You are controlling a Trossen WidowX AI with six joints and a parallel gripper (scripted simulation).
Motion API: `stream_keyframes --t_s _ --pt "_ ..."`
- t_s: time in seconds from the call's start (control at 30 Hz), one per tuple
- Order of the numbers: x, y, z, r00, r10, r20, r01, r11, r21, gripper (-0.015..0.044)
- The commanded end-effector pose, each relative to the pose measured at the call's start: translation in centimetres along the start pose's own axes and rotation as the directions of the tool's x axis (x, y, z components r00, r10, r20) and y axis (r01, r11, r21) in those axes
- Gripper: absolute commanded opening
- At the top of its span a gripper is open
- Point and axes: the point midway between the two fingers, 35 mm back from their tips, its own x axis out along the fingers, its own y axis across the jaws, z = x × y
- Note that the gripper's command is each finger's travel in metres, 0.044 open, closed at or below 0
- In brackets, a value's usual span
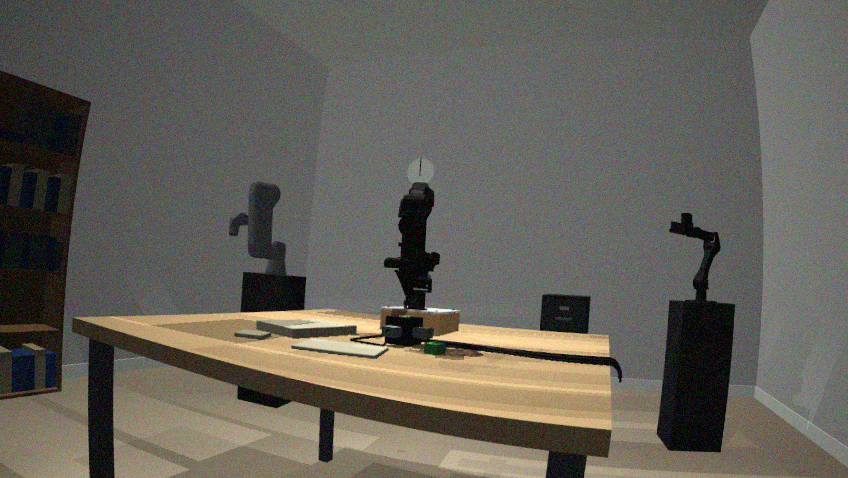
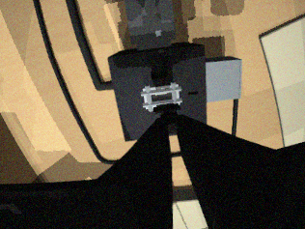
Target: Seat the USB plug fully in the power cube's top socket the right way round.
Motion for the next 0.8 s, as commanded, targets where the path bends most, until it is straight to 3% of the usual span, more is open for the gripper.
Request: stream_keyframes --t_s 0.0,0.37,0.77 --pt "-0.03 0.03 -0.01 1.0 0.001 0.0 -0.001 1.0 0.017 0.0" --pt "0.08 0.03 -0.01 1.0 0.001 -0.001 -0.001 0.962 0.271 0.0" --pt "0.08 0.03 -0.01 1.0 0.001 -0.001 -0.001 0.832 0.555 0.0"
